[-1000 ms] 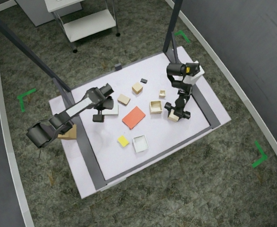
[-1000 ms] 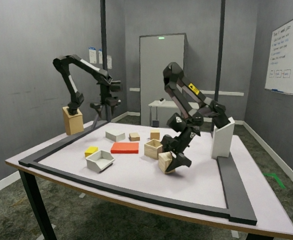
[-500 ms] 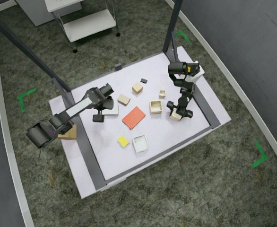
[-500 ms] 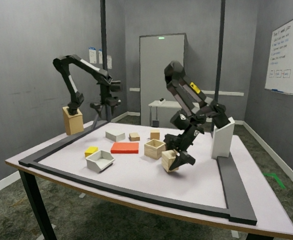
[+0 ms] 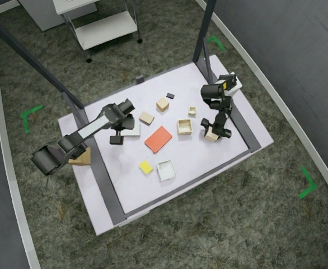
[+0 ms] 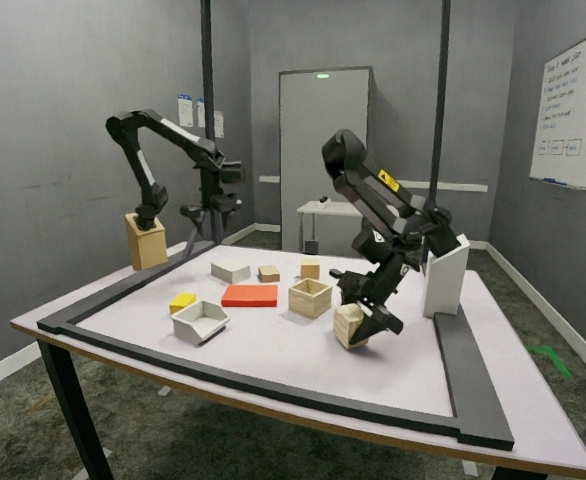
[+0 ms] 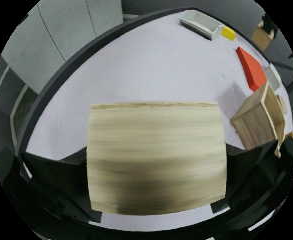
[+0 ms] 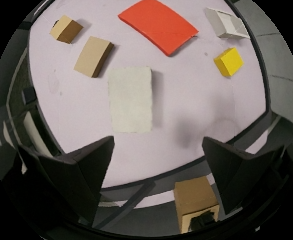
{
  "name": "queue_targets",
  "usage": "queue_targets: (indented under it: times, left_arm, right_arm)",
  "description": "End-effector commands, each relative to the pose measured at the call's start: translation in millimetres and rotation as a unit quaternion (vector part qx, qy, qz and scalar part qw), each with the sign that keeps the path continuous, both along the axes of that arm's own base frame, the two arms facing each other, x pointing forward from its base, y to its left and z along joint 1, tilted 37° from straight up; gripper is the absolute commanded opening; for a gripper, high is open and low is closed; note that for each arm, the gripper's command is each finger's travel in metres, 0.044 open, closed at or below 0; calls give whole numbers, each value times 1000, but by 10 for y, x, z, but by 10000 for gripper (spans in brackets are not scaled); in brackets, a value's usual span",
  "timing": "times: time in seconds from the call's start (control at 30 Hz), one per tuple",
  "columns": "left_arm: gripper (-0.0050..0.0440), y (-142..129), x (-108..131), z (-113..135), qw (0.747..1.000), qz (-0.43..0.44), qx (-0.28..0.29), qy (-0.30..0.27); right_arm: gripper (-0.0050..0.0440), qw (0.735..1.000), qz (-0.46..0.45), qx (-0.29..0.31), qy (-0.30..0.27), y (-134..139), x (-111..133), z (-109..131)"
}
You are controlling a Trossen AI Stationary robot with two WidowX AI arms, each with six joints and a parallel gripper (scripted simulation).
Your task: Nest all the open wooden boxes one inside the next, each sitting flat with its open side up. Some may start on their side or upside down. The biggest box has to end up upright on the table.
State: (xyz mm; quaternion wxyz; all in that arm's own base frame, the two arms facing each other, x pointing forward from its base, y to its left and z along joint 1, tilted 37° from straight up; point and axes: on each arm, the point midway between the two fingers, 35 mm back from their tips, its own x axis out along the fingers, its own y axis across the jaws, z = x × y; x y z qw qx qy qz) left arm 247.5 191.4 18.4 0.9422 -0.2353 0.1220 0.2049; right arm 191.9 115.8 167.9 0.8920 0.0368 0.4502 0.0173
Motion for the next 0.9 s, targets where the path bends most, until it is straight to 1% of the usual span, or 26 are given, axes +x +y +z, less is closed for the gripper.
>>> queue_targets:
  times: [0.0,0.2,0.3,0.4,0.47,0.63,0.77,0.87]
  left_arm:
    - [-50,2,51,-53,1000,1,1,-2]
    - [-50,-8,95,-121,1000,1,0,-2]
    - [-50,1,95,-95,1000,0,4,-3]
    - [-50,31,100,-56,1000,-7,2,9]
    - [-50,76,123,61,1000,-14,14,7]
    - [-50,77,108,73,999,-21,2,24]
    - [-50,49,76,31,999,-26,-18,45]
    - [-50,49,75,35,998,-26,-19,46]
  right_arm:
    - [400,1000,1,6,-6,3,3,52]
    - [400,1000,1,6,-6,3,3,52]
    - [400,1000,1,6,-6,3,3,52]
    - [400,1000,1,6,-6,3,3,52]
    - [400,1000,1,6,-6,3,3,52]
    - [400,1000,1,6,-6,3,3,52]
    - [400,1000,1,6,-6,3,3,52]
    - [400,1000,1,6,-6,3,3,52]
